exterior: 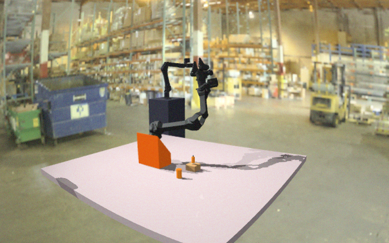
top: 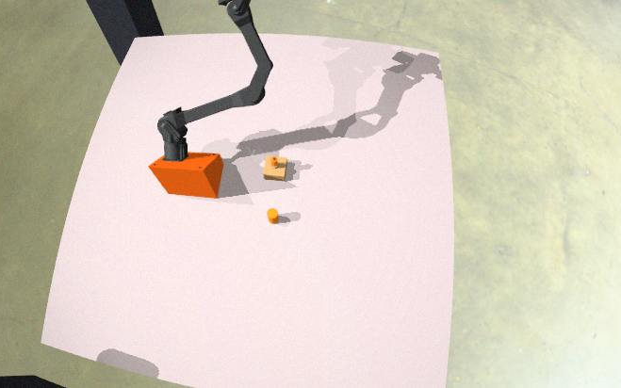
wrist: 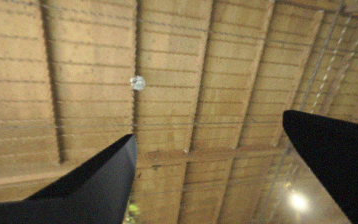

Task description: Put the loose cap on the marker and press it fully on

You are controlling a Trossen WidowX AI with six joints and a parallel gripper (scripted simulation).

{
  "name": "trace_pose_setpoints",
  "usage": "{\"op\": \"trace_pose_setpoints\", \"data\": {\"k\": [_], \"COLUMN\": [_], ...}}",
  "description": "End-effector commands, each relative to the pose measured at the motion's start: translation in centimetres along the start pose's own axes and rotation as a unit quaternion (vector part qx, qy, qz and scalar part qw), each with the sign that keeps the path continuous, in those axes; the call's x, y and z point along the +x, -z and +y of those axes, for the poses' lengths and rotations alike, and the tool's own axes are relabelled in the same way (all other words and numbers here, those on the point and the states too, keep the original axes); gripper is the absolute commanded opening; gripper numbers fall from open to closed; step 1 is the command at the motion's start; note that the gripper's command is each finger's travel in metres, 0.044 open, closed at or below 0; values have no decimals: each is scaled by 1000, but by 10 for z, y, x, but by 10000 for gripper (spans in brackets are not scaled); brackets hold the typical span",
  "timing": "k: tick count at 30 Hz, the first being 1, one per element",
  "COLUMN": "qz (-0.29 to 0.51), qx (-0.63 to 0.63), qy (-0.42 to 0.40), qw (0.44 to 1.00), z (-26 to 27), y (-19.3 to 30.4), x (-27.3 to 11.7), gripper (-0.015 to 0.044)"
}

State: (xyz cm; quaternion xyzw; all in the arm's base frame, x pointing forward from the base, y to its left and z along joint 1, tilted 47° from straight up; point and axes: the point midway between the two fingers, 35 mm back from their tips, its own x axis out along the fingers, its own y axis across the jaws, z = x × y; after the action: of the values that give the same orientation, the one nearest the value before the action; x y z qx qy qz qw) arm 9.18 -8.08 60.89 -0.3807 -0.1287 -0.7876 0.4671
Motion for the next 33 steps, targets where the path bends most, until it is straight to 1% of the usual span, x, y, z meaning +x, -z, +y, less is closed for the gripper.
{"op": "trace_pose_setpoints", "data": {"k": [1,6,10,13,20,30,33], "qz": [2,54,108,121,201,308,324], "qx": [2,63,113,144,188,239,246], "qy": [0,-11,-32,-52,-95,-192,-226], "qw": [1000,997,987,981,957,901,885], "z": [-2,-47,-75,-81,-85,-35,-11], "y": [1,32,72,91,159,252,265], "x": [1,19,38,48,73,87,83], "gripper": [374,248,248,248,248,248,248]}}
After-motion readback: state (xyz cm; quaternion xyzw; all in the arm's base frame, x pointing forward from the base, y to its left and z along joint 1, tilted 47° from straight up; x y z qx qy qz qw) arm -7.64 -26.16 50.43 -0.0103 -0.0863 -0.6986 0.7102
